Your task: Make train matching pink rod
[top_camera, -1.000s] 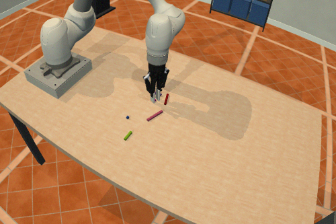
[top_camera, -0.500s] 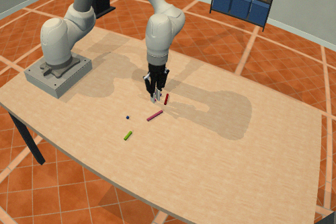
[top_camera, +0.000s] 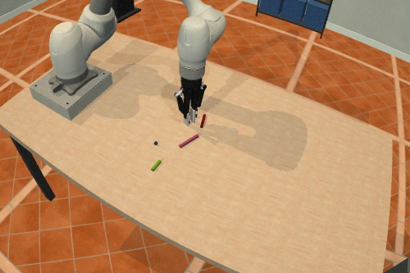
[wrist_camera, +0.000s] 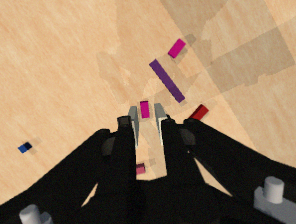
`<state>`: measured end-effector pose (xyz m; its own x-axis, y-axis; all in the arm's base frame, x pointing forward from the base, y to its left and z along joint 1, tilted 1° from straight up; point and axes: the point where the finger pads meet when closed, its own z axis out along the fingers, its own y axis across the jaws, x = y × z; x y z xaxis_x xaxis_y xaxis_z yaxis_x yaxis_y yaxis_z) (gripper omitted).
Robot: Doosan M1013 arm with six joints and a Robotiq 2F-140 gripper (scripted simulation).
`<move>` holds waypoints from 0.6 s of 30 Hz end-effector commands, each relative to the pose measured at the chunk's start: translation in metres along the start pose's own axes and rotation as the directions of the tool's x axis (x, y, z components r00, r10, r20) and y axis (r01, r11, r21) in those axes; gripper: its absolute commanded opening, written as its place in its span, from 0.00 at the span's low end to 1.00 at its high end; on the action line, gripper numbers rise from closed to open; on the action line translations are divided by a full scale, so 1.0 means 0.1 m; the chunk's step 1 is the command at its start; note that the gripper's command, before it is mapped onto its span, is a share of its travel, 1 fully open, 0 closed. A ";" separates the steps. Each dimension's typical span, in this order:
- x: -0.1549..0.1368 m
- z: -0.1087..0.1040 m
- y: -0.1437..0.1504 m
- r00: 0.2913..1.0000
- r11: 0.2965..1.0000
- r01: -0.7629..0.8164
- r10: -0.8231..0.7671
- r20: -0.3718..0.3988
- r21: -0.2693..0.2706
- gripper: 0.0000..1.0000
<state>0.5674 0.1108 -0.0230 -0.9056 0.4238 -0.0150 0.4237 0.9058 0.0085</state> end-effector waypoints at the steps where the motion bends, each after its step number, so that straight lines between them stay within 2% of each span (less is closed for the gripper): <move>1: 0.05 0.04 -0.01 1.000 1.000 0.003 -0.003 -0.006 0.001 0.15; 6: 0.05 0.04 -0.01 1.000 1.000 0.003 -0.003 -0.006 0.001 0.15; 7: 0.05 0.04 -0.01 1.000 1.000 0.003 -0.003 -0.006 0.001 0.03; 18: 0.05 0.04 -0.01 1.000 1.000 0.003 -0.003 -0.006 0.001 0.03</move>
<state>0.5674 0.1108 -0.0230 -0.9056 0.4238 -0.0150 0.4237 0.9058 0.0085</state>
